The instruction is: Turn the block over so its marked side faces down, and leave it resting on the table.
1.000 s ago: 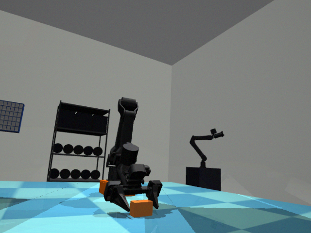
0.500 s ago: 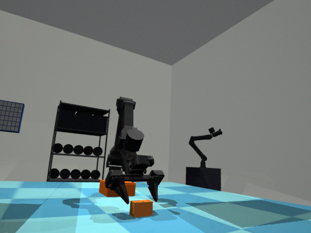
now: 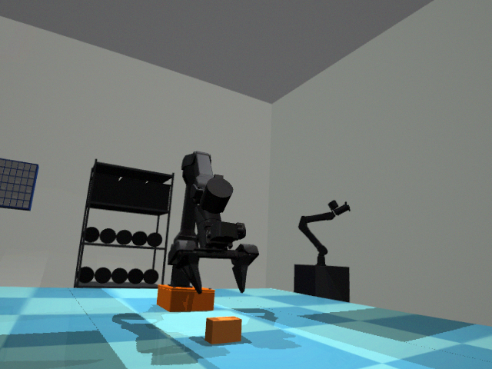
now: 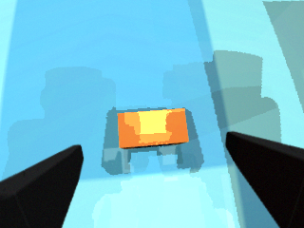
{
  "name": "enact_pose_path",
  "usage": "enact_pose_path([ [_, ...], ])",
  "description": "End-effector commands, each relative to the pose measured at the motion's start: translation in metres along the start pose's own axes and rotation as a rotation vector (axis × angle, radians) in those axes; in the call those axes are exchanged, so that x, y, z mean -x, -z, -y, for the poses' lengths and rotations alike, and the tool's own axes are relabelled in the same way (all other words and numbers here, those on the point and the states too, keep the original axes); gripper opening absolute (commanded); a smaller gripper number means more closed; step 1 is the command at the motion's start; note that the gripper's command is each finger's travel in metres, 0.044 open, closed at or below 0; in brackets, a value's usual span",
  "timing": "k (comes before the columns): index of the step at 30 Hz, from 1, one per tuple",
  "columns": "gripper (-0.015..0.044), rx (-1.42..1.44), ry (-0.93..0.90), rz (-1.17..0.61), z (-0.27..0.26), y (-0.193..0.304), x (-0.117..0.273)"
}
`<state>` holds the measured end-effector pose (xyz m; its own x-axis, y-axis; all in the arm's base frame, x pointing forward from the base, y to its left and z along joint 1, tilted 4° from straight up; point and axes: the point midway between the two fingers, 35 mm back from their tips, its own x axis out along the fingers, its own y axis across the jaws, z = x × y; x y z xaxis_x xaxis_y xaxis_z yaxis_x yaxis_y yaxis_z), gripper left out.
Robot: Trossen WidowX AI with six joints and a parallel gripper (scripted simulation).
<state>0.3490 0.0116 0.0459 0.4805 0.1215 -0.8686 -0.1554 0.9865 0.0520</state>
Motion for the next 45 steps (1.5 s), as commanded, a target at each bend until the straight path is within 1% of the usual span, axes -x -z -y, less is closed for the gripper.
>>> enact_pose_path([
  [1,0.044,0.004,0.005,-0.082,0.002,-0.012,-0.001],
  [13,0.044,0.004,0.008,-0.482,0.001,-0.042,0.004],
  [15,0.044,0.006,0.008,-0.527,0.001,-0.044,0.006],
  [21,0.044,0.006,0.008,-0.532,0.001,-0.044,0.004],
  [25,0.044,0.006,0.008,-0.533,0.001,-0.026,-0.022],
  [29,0.044,0.006,0.008,-0.533,0.001,-0.025,-0.023],
  [32,0.044,0.006,0.008,-0.533,0.002,-0.02,-0.035],
  [45,0.044,0.006,0.008,-0.533,0.002,-0.011,-0.05],
])
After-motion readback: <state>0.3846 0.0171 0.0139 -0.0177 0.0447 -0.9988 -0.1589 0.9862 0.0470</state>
